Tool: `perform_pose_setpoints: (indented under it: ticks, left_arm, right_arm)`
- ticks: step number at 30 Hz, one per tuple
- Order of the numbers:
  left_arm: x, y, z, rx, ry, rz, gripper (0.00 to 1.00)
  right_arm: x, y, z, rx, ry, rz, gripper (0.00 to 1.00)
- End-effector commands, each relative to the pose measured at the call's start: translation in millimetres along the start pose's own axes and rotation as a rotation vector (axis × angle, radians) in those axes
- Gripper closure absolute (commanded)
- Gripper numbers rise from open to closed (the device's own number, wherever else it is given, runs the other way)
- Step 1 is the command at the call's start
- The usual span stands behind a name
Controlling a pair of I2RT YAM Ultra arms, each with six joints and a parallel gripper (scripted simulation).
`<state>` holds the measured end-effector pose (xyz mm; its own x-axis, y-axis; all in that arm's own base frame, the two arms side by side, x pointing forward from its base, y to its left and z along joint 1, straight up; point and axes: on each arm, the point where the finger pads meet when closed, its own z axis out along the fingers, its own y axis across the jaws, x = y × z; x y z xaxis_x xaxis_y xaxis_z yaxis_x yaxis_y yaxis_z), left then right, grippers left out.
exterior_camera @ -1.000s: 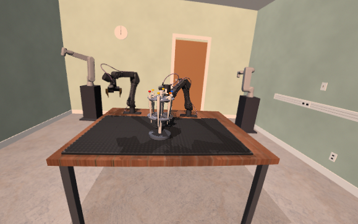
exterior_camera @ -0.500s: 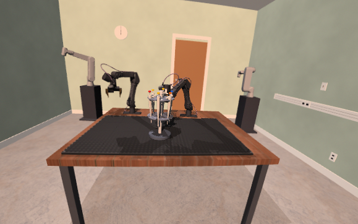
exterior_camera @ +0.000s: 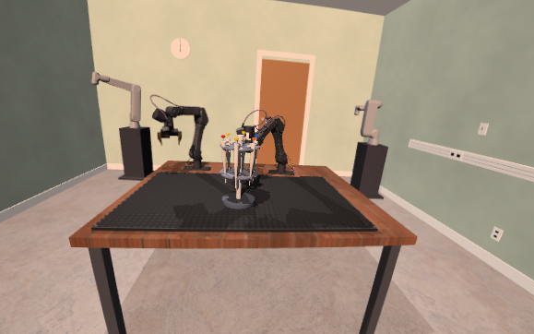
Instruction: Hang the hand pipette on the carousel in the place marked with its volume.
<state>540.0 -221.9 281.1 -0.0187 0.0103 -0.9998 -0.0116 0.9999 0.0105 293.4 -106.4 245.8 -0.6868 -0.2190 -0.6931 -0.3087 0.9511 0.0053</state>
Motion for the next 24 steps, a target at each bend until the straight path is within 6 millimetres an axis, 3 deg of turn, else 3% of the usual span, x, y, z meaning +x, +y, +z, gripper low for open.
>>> perform_pose_setpoints:
  ticks: [1, 9, 10, 18, 20, 24]
  left_arm:
    - [-39, 11, -1, -0.032, -0.073, -0.043, 0.88]
    - [-39, 11, -1, -0.032, -0.073, -0.043, 0.88]
    - [-15, -2, 1, -0.051, -0.024, -0.013, 0.88]
    - [-14, -2, 1, -0.199, -0.023, -0.015, 0.88]
    - [-34, 2, -5, -0.199, -0.05, -0.039, 0.88]
    - [-36, 7, -3, -0.208, -0.057, -0.046, 0.88]
  right_arm:
    - [-7, -4, -3, 0.006, -0.026, -0.014, 0.0]
    - [-7, -4, -3, 0.006, -0.026, -0.014, 0.0]
    - [-7, -4, -3, 0.006, -0.026, -0.014, 0.0]
    - [-7, -4, -3, 0.006, -0.026, -0.014, 0.0]
    - [-7, -4, -3, 0.006, -0.026, -0.014, 0.0]
    - [-7, -4, -3, 0.006, -0.026, -0.014, 0.0]
